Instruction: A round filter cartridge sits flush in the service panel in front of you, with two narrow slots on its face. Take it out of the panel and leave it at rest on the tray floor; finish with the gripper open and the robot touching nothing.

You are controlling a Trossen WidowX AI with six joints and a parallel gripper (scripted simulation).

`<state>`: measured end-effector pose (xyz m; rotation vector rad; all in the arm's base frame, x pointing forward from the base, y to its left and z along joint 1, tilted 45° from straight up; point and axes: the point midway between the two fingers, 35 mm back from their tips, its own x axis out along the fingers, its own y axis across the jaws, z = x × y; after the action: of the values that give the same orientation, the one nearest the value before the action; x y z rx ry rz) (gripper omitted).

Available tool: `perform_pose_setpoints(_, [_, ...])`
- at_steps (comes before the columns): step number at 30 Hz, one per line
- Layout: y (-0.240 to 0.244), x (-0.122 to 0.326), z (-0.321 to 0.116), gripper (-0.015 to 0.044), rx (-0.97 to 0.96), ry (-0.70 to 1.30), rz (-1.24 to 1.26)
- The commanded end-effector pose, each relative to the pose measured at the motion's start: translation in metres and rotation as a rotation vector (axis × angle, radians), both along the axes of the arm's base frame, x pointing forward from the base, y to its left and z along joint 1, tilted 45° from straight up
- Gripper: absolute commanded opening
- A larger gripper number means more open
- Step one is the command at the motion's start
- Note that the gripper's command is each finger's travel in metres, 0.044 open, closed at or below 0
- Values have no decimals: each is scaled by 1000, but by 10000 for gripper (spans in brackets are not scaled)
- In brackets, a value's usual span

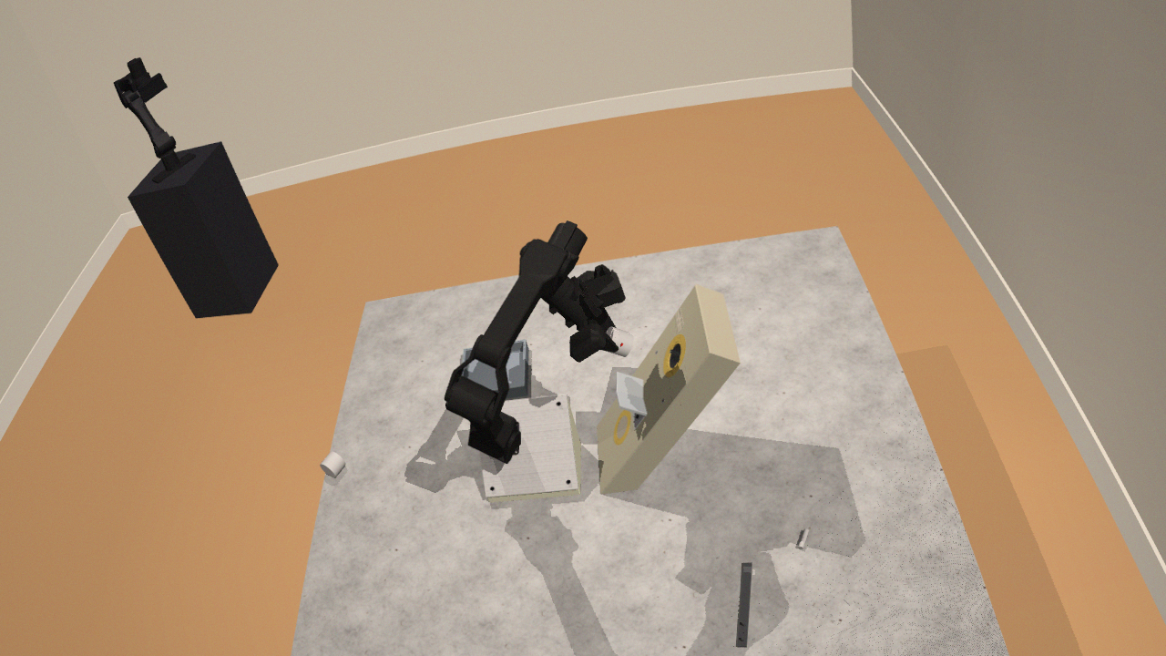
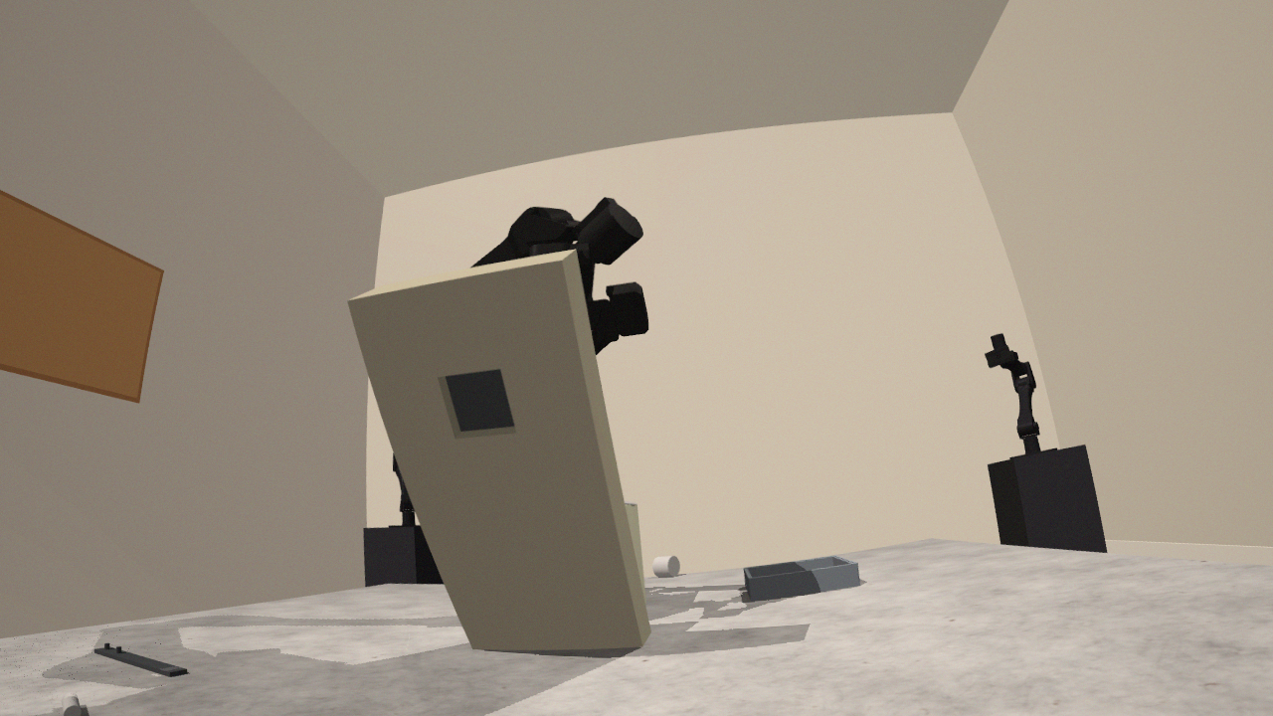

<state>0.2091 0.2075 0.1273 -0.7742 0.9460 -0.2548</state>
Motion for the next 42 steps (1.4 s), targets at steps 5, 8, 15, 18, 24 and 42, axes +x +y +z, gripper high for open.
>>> perform_pose_setpoints(5, [29, -3, -34, 0, 8, -3, 2])
perform_pose_setpoints(8, [38, -5, -47, 0, 9, -3, 2])
perform_pose_setpoints(15, [44, -20, -60, 0, -18, 119, 89])
perform_pose_setpoints(18, [56, -36, -76, 0, -31, 218, 172])
perform_pose_setpoints(24, [77, -69, -107, 0, -56, 412, 358])
perform_pose_setpoints(42, [114, -149, -163, 0, -94, 778, 817])
